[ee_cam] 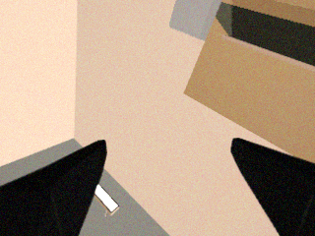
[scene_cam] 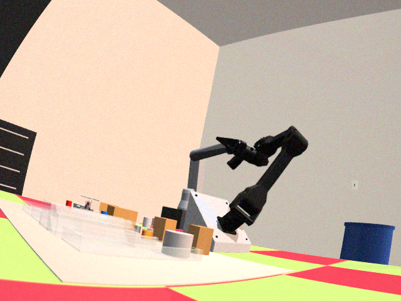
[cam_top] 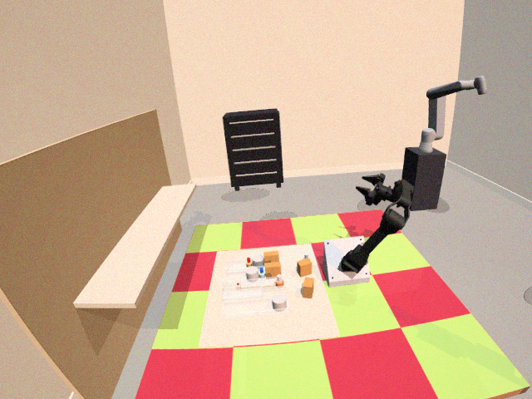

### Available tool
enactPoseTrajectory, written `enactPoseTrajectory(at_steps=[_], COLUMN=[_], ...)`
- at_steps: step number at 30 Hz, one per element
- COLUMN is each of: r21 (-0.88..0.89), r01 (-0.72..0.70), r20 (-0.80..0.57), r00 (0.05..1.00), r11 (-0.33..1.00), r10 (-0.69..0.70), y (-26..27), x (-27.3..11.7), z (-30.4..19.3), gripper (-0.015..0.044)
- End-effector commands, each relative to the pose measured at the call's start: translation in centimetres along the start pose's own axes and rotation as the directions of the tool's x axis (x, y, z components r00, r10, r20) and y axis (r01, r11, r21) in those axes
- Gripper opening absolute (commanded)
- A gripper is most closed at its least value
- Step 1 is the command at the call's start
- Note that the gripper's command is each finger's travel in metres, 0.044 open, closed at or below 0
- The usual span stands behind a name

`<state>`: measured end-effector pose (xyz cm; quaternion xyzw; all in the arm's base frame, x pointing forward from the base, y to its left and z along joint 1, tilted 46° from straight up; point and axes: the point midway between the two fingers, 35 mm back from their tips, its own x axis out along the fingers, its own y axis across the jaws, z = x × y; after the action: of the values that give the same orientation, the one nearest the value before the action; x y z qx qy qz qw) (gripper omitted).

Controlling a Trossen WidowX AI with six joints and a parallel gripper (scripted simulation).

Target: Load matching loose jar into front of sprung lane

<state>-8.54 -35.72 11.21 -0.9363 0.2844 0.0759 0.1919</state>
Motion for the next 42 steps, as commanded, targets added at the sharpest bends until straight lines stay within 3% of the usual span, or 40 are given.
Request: enactPoseTrajectory(at_steps=[1,6,11,21,27,33,38,42], r21=[-0.016,-0.423,-0.763,-0.88,-0.808,-0.66,-0.506,-0.379], r01=[0.005,0.184,0.399,0.454,0.328,0.087,-0.176,-0.404], r20=[0.005,0.137,0.291,0.467,0.562,0.65,0.717,0.766], r00=[1.0,0.981,0.915,0.78,0.679,0.563,0.457,0.368], r11=[1.0,0.887,0.509,-0.137,-0.49,-0.746,-0.844,-0.833], r10=[-0.005,-0.139,-0.28,-0.416,-0.472,-0.51,-0.526,-0.527], y=[-0.1,-2.3,-5.5,-9.9,-12.5,-15.2,-17.4,-19.1], x=[0.2,4.8,9.4,13.5,15.2,16.5,17.2,17.6], z=[0.1,1.9,4.4,7.7,9.7,11.8,13.5,14.9], gripper=[0.0426,0.044,0.044,0.044,0.044,0.044,0.044,0.044])
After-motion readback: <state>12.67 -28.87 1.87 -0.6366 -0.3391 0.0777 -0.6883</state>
